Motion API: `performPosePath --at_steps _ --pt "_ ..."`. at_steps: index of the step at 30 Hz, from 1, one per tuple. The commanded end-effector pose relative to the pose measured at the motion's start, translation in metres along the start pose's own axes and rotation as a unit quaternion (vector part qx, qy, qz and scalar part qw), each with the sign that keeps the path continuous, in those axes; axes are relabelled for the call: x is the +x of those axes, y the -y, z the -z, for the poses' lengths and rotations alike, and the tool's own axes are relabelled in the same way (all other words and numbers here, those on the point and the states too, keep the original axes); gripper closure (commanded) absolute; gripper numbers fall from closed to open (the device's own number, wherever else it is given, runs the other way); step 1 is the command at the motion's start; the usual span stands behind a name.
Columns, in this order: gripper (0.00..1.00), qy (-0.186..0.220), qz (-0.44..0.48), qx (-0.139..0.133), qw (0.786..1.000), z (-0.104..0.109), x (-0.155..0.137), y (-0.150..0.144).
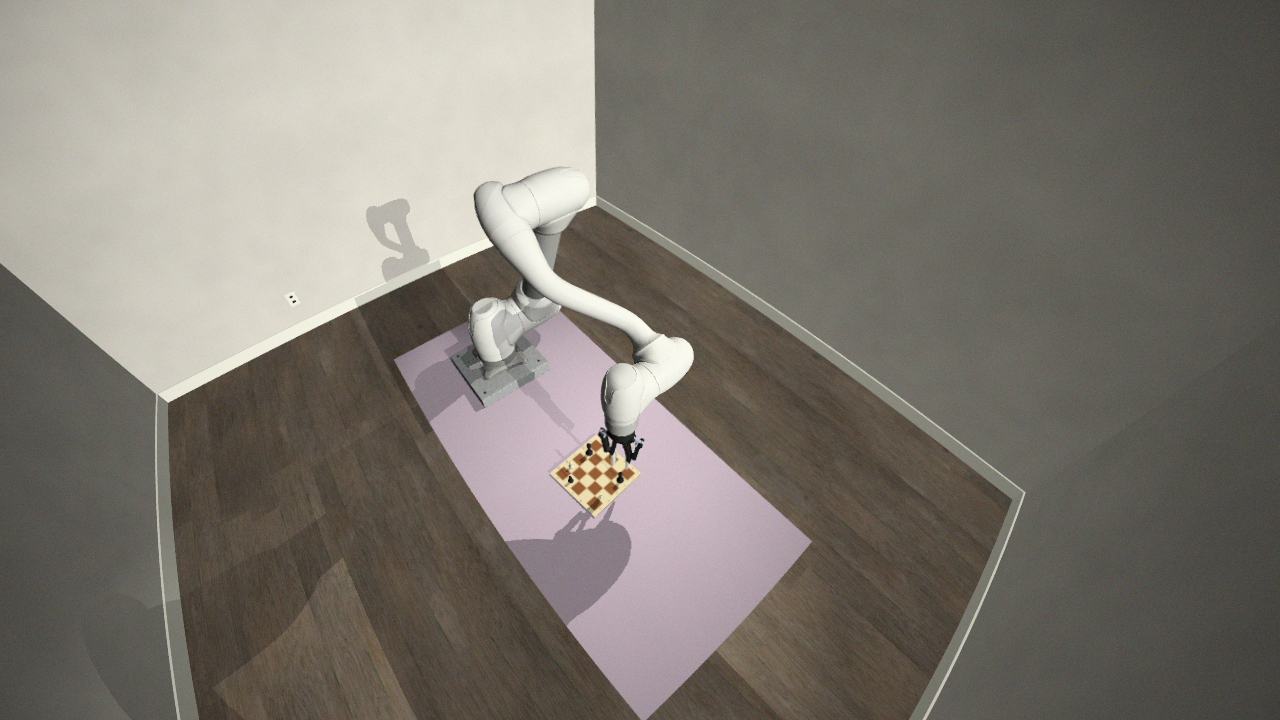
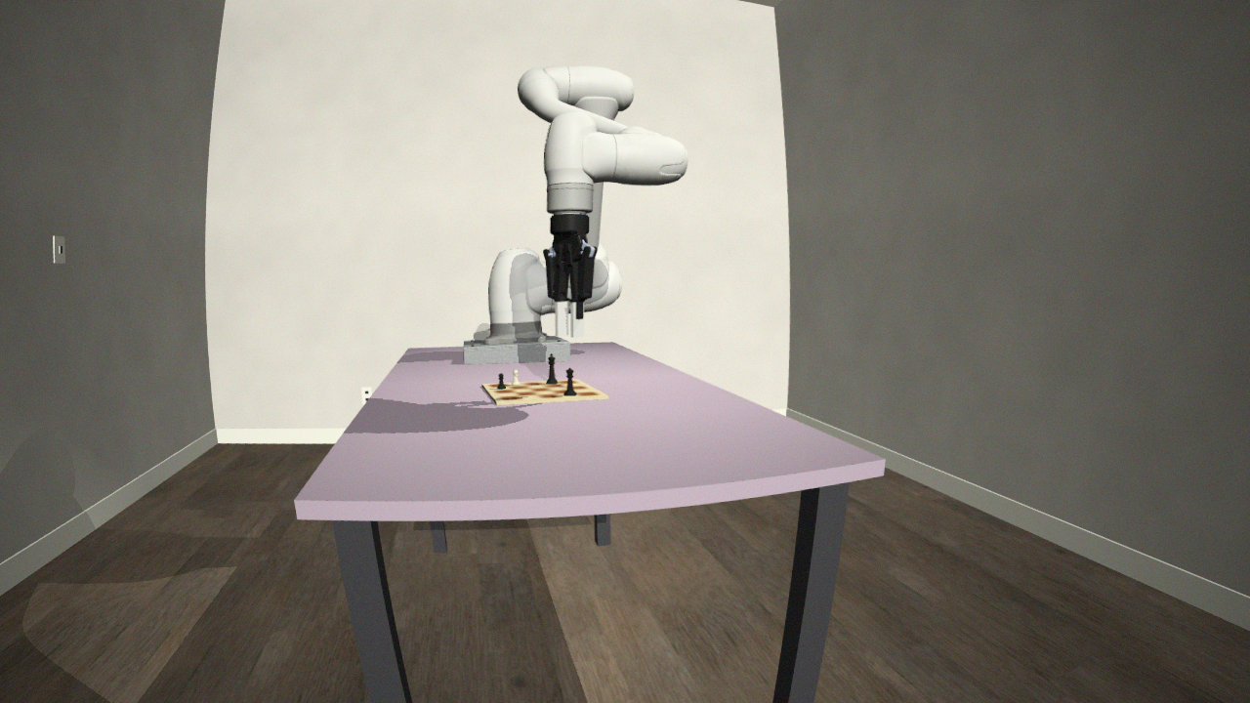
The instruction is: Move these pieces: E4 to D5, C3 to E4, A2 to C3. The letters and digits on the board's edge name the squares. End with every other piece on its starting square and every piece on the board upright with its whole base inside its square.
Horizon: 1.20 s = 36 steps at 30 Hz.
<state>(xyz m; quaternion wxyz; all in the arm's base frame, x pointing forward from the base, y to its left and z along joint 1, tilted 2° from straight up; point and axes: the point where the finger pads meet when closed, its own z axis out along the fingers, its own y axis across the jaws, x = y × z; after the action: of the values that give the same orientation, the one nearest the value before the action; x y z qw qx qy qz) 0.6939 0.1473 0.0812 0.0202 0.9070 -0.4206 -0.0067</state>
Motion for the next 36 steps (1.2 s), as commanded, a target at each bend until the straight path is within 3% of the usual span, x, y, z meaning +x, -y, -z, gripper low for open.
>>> performPosePath --at_steps 1,16,36 --pt "0.75 0.0 0.0 0.0 1.0 0.0 0.0 0.0" --pt "0.75 0.0 0.0 0.0 1.0 -0.004 0.0 0.0" --pt "0.75 0.0 0.0 0.0 1.0 -0.028 0.0 0.0"
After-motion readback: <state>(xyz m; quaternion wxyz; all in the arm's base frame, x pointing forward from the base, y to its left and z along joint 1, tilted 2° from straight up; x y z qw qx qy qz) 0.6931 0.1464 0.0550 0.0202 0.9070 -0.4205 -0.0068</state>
